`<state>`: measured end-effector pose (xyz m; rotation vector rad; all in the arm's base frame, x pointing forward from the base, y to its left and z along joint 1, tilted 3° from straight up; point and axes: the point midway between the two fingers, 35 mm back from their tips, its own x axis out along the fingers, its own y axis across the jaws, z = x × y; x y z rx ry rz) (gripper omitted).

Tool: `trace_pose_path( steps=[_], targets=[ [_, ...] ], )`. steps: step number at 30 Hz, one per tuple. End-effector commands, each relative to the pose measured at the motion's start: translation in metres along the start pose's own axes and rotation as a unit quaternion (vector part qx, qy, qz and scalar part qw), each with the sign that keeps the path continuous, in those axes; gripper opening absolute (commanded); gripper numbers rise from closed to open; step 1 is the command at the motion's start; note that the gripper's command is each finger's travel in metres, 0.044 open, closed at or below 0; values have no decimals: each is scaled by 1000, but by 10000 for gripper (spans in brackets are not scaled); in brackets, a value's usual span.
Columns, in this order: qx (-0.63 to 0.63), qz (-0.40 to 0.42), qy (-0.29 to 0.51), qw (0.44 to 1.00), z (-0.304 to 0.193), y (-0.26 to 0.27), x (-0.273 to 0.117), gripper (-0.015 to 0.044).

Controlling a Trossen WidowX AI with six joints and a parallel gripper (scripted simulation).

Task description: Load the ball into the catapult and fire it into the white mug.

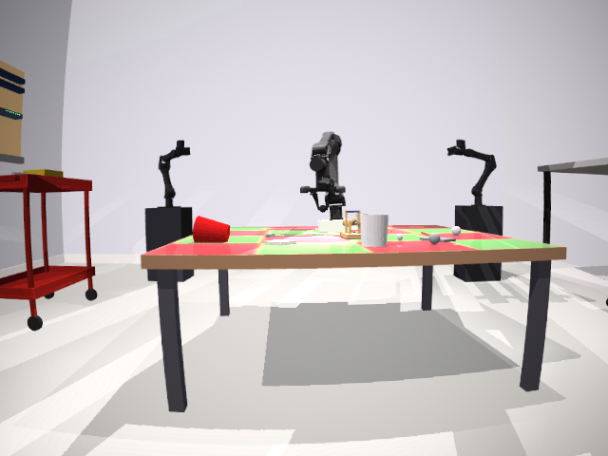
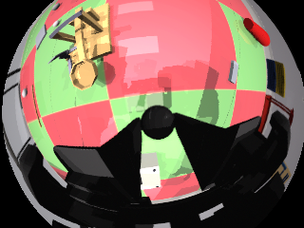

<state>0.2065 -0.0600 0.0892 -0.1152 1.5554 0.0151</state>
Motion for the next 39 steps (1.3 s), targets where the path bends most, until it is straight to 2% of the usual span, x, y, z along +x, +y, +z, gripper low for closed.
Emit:
trace_pose_path(
  steps=[1,11,39],
  targets=[
    [-1,0,1,1000,-6,2,-27,0],
    [-13,4,11,1000,-2,8,-29,0],
    [-36,6,142,989,59,84,0,0]
  ],
)
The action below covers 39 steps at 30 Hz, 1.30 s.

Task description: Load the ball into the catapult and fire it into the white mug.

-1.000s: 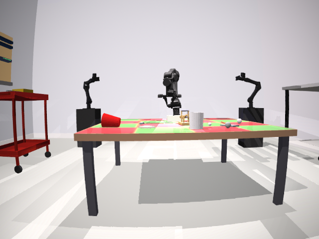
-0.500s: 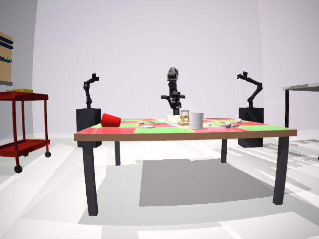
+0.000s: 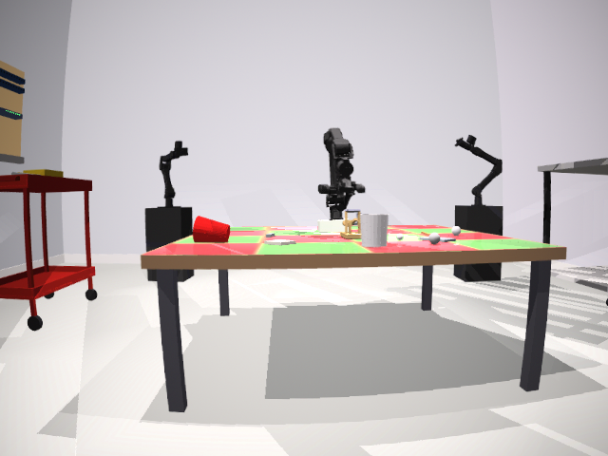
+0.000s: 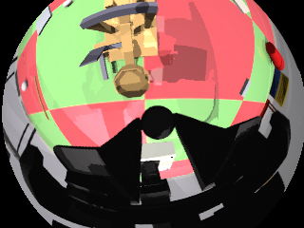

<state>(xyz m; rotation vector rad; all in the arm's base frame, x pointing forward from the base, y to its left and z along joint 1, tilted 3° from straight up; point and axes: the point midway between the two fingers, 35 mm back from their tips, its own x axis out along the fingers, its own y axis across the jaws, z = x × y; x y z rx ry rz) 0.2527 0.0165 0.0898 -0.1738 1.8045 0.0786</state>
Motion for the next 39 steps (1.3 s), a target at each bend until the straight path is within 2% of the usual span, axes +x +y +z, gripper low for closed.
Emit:
trace_pose_path(
  steps=[1,7,29,36,39],
  targets=[
    [6,-1,24,1000,10,14,3,0],
    [11,-6,48,999,19,27,9,0],
    [11,-6,48,999,28,25,36,0],
    [10,-7,45,999,28,26,31,0],
    [10,-7,45,999,28,26,31,79]
  ],
)
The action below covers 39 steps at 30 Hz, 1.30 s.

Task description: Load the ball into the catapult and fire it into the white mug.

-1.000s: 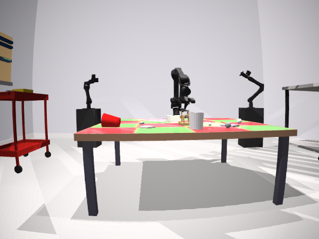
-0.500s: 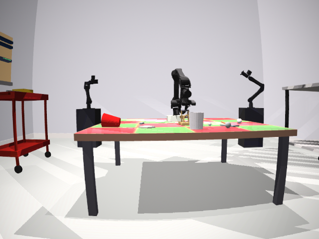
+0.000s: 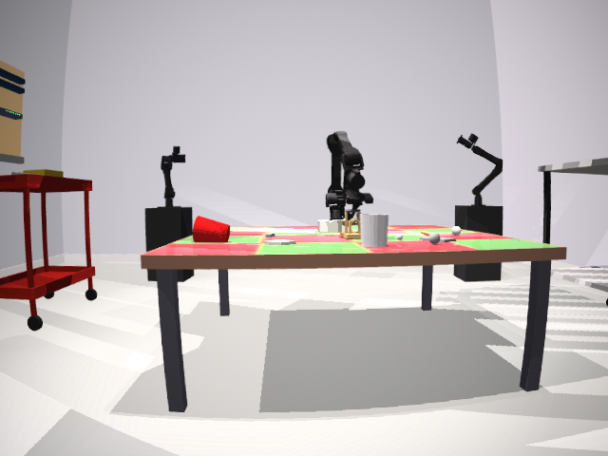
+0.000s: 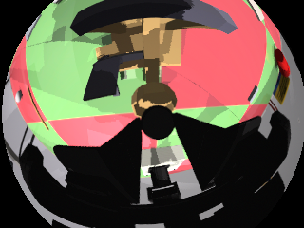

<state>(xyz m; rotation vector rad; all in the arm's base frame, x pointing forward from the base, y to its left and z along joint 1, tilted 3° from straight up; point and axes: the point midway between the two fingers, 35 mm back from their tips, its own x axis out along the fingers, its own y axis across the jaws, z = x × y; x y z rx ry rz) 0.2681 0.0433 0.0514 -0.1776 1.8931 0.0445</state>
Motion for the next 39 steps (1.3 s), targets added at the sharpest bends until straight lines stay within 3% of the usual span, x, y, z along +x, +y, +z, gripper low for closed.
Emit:
trace_pose_path(
  steps=[1,7,14,17,18,21,39],
  targets=[
    [0,0,0,1000,0,0,-1,105],
    [0,0,-2,1000,-1,0,-4,263],
    [-1,4,-68,998,-40,0,-100,440],
    [-1,5,-70,998,-42,0,-104,440],
    [-3,3,-68,998,-30,-1,-90,440],
    [-8,8,-104,994,-8,0,-100,440],
    [-36,19,-393,919,156,-3,-212,440]
  ],
)
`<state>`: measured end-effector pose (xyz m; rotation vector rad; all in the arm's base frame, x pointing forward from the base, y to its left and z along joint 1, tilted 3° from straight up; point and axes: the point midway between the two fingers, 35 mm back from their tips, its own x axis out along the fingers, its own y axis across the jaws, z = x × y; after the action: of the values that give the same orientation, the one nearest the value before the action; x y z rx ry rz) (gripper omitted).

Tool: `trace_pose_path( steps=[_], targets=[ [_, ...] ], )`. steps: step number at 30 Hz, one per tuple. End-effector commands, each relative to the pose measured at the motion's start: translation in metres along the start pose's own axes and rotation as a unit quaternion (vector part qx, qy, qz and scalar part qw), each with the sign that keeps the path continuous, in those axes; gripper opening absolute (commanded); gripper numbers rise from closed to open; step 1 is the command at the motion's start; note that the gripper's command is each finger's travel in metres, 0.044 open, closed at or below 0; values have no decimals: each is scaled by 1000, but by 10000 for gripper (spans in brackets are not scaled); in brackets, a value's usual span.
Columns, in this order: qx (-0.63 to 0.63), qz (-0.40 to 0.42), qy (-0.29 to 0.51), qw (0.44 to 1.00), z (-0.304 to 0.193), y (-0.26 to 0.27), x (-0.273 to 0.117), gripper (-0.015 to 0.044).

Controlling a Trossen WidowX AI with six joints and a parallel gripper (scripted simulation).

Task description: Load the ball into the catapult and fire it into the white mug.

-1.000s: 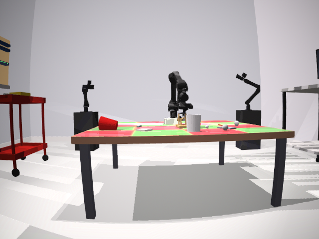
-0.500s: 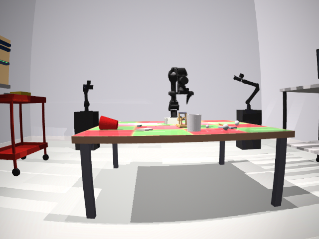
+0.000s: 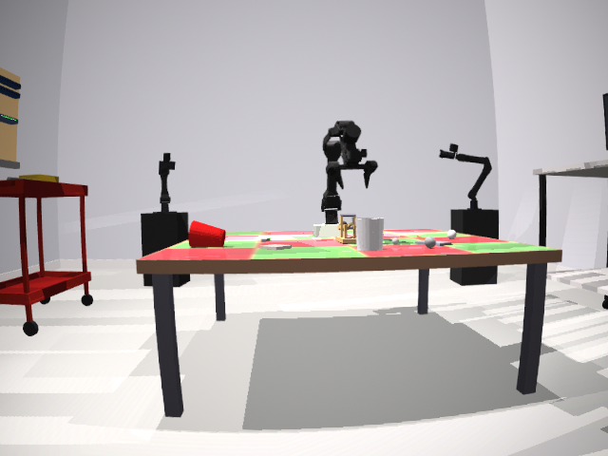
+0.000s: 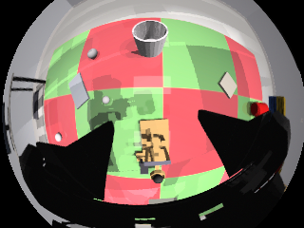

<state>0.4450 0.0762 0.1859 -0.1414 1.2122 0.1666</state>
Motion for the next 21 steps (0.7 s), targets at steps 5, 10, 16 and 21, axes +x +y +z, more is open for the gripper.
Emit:
trace_pose_path(
  steps=[5,10,16,21],
  targets=[
    [-19,-4,-146,989,91,-9,-8,440],
    [-30,-10,-227,973,137,-15,-19,440],
    [-31,-11,-238,971,143,-15,-21,440],
    [-31,-11,-238,971,143,-15,-21,440]
  ],
)
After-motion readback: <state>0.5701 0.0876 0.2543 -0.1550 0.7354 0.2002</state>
